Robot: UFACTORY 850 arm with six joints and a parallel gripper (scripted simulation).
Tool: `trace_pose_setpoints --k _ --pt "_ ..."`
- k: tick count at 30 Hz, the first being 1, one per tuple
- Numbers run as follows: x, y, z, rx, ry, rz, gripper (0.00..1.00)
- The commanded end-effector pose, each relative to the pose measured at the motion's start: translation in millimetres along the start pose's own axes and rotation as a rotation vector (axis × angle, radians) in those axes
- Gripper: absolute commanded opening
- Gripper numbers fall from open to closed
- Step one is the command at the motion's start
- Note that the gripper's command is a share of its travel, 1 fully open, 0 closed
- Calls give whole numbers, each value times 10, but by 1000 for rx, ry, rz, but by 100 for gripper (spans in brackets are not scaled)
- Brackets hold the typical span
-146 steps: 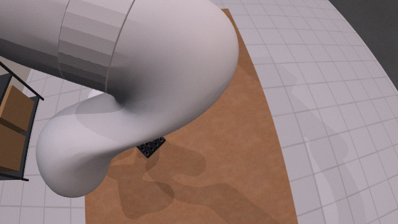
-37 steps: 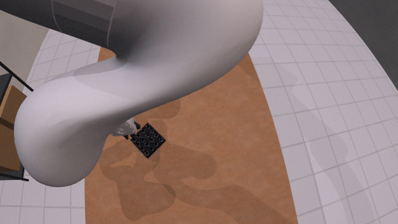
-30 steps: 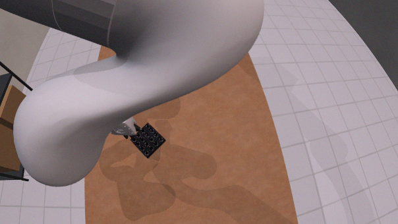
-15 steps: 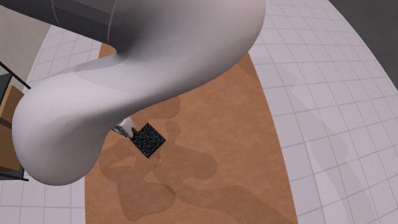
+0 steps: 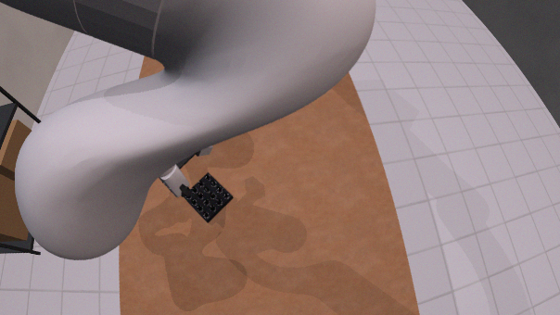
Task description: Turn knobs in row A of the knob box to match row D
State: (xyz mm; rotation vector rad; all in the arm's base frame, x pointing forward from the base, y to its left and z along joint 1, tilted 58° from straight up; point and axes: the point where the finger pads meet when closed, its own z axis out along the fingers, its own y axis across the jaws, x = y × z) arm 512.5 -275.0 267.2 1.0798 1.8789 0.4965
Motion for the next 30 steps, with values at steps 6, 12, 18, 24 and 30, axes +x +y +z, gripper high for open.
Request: trace_pose_setpoints --k 6,12,18,24,30 --pt "-3 1 -20 0 13 282 19" --pt "-2 0 -29 1 13 434 19" --pt "-2 0 -38 2 13 573 19" --pt "-2 0 -47 3 13 725 19" --pt "-1 0 -55 4 13 852 19"
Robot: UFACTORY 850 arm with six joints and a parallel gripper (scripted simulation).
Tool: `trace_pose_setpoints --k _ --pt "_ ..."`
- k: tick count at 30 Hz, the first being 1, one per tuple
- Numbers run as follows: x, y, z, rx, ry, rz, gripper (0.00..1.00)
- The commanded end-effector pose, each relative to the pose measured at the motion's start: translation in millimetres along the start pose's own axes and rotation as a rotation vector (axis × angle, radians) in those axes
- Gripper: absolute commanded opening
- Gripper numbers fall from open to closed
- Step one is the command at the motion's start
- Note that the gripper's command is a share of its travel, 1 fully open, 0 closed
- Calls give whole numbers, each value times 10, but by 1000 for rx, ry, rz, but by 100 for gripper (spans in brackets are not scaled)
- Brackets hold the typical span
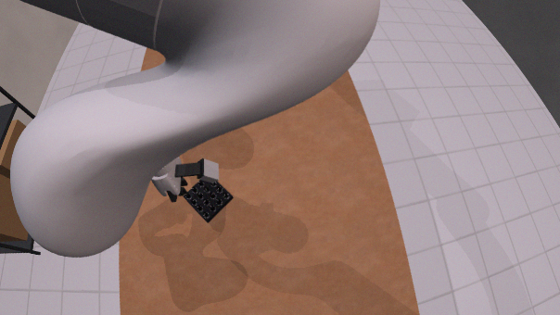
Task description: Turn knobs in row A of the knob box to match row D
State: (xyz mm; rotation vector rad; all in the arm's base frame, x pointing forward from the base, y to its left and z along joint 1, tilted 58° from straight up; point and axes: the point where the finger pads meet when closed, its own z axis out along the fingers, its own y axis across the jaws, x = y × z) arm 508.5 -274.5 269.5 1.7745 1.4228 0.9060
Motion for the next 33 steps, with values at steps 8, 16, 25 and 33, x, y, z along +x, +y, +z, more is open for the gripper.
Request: trace_pose_setpoints --k 8,16,25,33 --pt "-2 2 -22 10 10 319 19" --pt "-1 1 -34 11 8 521 19" --pt "-1 1 -46 11 8 705 19" --pt "-1 0 -49 12 7 747 19"
